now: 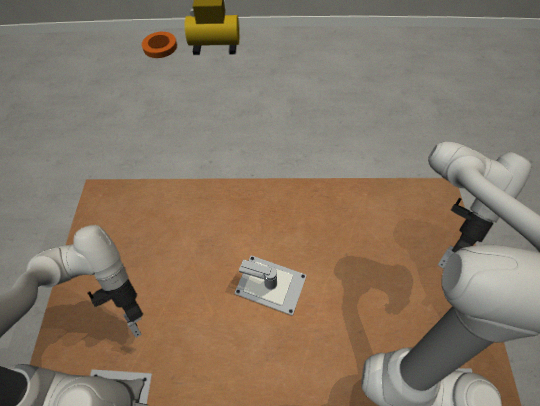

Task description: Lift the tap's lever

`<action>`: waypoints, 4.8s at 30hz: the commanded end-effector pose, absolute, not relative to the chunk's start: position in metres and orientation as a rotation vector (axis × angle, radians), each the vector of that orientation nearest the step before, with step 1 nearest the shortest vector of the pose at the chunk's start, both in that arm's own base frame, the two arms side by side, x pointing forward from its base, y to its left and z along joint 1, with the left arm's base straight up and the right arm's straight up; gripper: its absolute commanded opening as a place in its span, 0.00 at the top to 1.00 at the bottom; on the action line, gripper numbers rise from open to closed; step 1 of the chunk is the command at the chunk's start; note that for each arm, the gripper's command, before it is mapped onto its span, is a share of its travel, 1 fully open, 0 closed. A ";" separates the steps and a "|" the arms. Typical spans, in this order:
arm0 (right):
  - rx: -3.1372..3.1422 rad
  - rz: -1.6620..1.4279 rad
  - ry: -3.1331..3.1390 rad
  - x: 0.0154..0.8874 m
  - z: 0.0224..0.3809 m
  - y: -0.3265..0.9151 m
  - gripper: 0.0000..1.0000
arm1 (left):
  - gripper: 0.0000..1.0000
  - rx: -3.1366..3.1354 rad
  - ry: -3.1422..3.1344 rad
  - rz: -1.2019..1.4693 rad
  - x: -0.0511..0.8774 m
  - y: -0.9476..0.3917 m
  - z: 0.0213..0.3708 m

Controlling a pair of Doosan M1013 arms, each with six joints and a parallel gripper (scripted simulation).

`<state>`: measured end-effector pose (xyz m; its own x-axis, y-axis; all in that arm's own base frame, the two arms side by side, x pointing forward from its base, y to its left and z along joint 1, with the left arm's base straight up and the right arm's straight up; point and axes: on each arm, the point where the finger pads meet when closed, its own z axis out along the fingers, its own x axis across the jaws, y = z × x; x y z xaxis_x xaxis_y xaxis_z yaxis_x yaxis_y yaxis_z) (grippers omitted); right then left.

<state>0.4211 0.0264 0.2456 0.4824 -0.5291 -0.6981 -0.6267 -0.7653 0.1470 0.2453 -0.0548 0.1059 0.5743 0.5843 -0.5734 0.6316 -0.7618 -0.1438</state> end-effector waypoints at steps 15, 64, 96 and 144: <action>-2.514 0.980 0.758 0.394 0.228 -0.087 0.00 | 0.00 2.719 1.052 -0.946 0.246 -0.055 0.106; -2.373 0.273 0.112 0.155 0.178 -0.305 0.00 | 0.00 2.719 1.052 -0.946 0.246 -0.055 0.106; -2.355 0.015 -0.080 0.053 0.161 -0.322 0.00 | 0.00 2.719 1.052 -0.946 0.246 -0.055 0.106; -2.354 -0.011 -0.099 0.043 0.159 -0.322 0.00 | 0.00 3.112 0.275 -0.468 0.421 -0.202 0.157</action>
<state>0.0431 -0.3216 0.1584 0.9969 0.0688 0.0372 0.0749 -0.7034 -0.7069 0.4026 -0.1768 0.1486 0.9150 0.2333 -0.3291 0.2303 -0.9719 -0.0485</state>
